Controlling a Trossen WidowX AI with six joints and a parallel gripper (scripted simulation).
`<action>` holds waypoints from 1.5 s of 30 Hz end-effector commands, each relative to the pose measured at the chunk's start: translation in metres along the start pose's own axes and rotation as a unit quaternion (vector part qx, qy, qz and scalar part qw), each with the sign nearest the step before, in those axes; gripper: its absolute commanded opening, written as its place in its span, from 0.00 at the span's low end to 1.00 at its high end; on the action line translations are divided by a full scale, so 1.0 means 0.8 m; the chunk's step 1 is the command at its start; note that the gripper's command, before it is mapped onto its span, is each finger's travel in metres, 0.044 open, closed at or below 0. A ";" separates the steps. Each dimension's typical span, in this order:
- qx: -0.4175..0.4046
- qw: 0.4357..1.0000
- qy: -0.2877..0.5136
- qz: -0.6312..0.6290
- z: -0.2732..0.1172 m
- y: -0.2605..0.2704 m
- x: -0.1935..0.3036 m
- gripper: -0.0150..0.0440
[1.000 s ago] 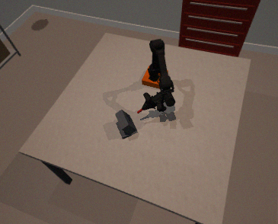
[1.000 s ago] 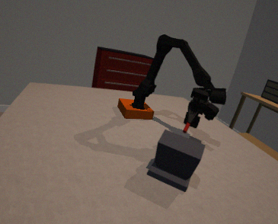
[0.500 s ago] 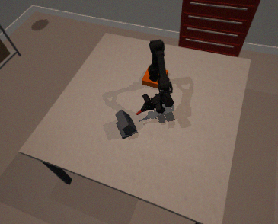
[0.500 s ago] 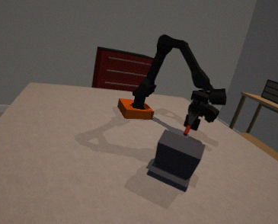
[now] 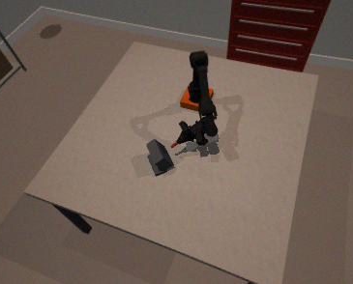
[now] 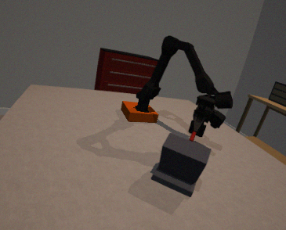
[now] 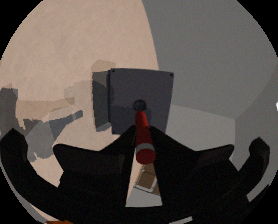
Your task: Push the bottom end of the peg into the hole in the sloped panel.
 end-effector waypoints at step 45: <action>0.017 1.000 -0.009 0.005 0.045 0.002 0.001 0.25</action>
Point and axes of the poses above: the point midway between the two fingers, 35 mm back from their tips, its own z axis out along the fingers, its own y axis across the jaws, x = y × z, the point moved 10 cm from there along -z, back along the fingers, and after that the axes turned 13 degrees about z, right-handed, at the moved point
